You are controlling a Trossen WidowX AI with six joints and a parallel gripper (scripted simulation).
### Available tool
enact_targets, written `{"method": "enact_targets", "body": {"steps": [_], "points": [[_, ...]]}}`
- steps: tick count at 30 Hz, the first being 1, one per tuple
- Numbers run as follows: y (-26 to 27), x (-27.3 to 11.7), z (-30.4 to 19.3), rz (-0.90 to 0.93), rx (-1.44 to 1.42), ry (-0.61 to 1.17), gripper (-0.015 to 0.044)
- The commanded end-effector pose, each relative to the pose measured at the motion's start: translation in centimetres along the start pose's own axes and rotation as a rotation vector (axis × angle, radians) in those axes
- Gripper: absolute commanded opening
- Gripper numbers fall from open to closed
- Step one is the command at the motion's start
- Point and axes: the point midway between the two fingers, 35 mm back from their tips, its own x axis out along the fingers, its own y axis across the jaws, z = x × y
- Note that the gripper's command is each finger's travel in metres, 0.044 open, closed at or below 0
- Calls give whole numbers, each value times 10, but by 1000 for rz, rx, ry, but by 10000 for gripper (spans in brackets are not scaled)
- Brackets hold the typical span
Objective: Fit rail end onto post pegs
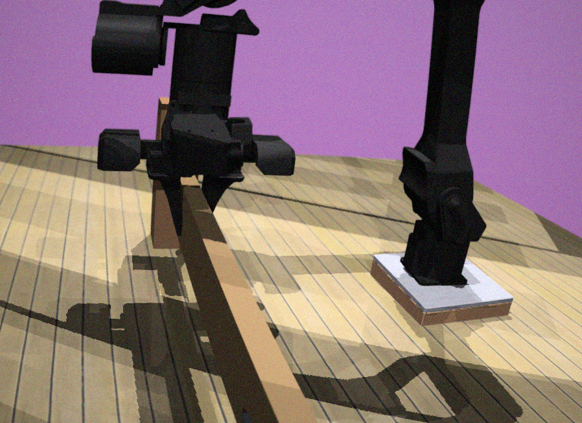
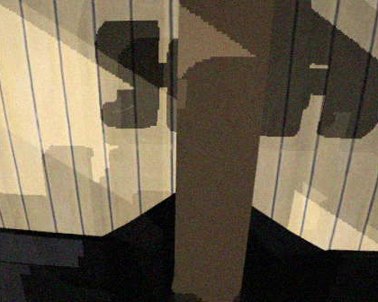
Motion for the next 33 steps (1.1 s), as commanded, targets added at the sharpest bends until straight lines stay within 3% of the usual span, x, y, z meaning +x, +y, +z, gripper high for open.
{"method": "enact_targets", "body": {"steps": [1,33], "points": [[0,0,-2,-2,-4,1,0],[-1,-1,-12,-2,-4,2,0]]}}
